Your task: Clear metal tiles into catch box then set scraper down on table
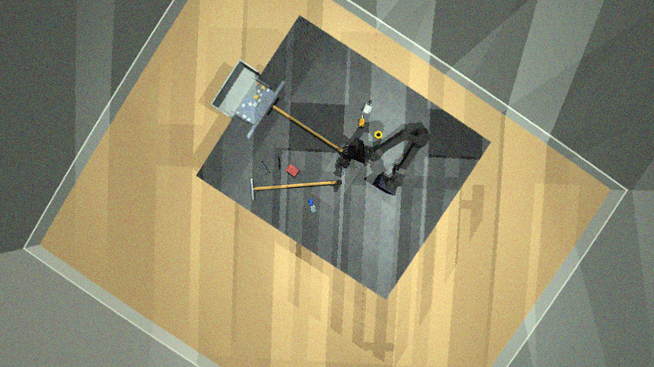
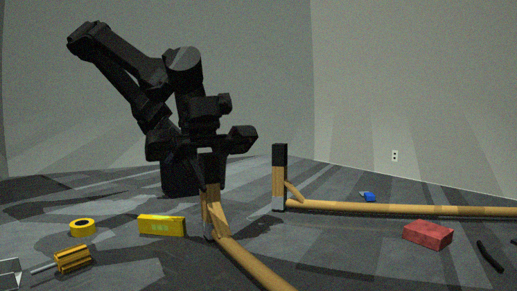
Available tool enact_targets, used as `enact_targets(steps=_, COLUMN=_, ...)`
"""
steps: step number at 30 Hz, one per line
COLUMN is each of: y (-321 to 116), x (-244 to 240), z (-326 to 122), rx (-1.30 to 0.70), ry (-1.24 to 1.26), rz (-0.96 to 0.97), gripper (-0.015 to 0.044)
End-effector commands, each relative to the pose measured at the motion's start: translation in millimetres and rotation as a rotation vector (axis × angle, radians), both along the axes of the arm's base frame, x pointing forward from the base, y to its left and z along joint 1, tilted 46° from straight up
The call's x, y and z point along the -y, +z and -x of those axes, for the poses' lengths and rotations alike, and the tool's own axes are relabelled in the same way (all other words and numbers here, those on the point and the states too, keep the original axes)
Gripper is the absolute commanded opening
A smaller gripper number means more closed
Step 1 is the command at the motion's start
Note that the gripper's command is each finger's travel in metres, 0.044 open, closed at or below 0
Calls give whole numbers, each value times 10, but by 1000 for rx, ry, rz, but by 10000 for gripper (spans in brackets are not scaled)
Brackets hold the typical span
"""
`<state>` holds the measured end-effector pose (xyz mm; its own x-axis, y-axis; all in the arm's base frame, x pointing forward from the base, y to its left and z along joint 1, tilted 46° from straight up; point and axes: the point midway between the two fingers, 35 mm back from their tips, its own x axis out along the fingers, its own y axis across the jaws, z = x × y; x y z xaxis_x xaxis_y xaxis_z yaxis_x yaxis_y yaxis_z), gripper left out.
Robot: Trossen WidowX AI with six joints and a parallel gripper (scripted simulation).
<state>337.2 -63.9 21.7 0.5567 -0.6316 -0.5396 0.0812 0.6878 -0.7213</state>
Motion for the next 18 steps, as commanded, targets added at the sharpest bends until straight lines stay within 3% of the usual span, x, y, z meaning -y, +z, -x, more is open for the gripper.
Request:
enact_targets(steps=1, y=31, x=-13, z=-109, rx=12, ry=9, rz=-3, gripper=0)
enact_targets(steps=18, y=25, x=32, z=-382, rx=17, ry=6, rz=0, gripper=0)
